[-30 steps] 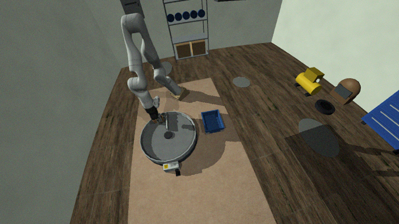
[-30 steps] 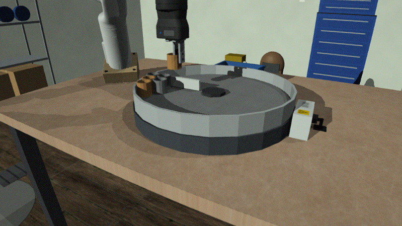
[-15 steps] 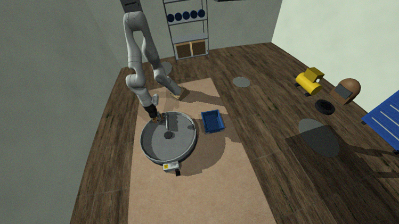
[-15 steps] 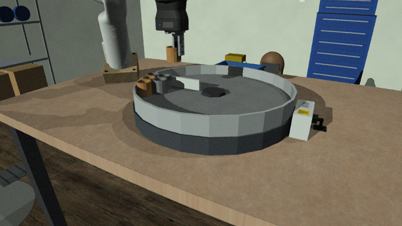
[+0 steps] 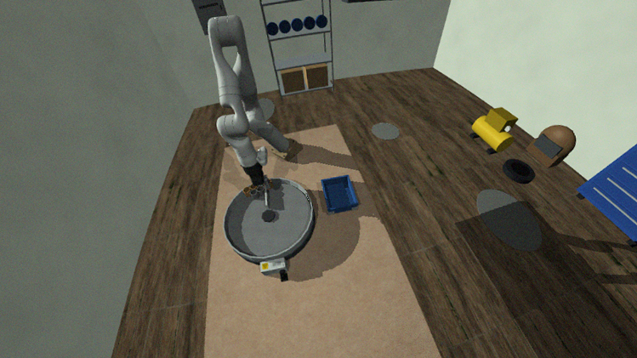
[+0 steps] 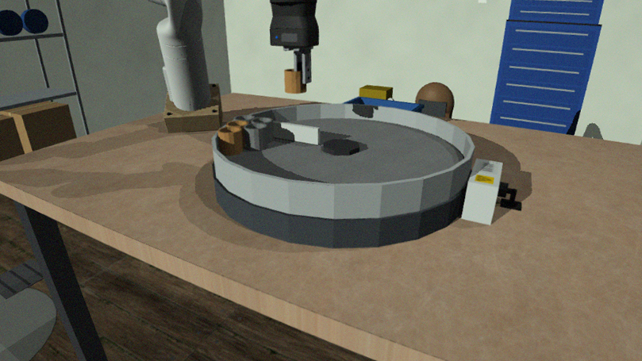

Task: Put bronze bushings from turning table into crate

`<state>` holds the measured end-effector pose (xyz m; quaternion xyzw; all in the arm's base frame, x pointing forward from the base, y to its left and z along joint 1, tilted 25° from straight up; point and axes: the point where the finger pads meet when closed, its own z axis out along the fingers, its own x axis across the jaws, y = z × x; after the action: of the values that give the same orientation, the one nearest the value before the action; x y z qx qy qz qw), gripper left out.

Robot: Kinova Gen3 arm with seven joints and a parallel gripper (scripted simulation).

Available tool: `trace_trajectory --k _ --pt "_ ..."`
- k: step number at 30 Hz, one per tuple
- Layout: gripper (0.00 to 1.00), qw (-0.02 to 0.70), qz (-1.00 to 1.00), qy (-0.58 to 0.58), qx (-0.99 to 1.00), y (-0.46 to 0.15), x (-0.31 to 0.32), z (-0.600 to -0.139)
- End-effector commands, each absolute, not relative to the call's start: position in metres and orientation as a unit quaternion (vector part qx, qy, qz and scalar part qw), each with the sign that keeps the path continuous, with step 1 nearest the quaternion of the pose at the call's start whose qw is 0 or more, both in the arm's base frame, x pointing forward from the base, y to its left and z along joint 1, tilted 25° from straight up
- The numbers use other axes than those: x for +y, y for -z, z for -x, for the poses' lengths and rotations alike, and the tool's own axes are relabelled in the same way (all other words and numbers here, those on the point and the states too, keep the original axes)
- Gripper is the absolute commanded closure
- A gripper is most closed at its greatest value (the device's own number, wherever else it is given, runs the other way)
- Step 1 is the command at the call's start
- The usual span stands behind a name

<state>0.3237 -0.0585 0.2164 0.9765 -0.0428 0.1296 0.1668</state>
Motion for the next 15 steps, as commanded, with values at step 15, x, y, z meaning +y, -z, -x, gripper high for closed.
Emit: trace_trajectory --k 15 --pt "1.0 0.17 -0.976 -0.13 -0.041 -0.198 -0.004 -0.33"
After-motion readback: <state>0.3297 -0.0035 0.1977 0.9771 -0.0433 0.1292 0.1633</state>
